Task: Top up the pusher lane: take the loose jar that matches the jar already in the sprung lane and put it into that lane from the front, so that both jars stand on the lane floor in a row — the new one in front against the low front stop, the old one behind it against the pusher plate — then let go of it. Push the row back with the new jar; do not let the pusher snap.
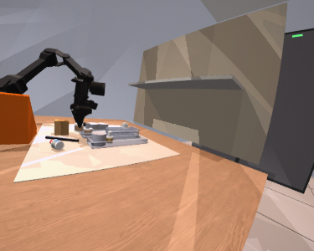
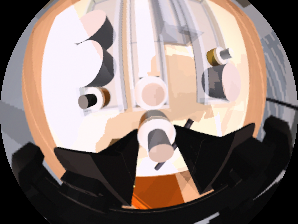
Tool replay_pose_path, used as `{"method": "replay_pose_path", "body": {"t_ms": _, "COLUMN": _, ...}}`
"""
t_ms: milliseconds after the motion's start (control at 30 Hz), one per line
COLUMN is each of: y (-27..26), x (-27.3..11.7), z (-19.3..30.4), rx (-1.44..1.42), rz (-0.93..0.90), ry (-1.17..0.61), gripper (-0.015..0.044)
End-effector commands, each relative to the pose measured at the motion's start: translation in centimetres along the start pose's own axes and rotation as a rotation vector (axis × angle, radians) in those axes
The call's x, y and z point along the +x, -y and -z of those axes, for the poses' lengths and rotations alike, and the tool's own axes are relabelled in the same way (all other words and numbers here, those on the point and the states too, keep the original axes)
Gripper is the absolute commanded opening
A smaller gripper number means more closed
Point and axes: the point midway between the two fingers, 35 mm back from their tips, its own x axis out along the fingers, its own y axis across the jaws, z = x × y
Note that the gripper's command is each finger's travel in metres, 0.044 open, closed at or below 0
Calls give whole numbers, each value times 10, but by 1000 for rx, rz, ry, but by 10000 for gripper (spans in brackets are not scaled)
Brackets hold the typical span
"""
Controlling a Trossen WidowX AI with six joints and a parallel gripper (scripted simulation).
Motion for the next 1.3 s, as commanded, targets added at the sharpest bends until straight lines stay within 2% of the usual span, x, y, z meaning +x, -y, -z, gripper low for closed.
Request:
{"method": "replay_pose_path", "body": {"t_ms": 0, "y": -1, "x": 0, "z": -2, "rx": 5, "rz": -5, "ry": 3, "gripper": 0}}
{"method": "replay_pose_path", "body": {"t_ms": 1267, "y": -1, "x": 0, "z": -15, "rx": 4, "rz": -4, "ry": 4, "gripper": 0}}
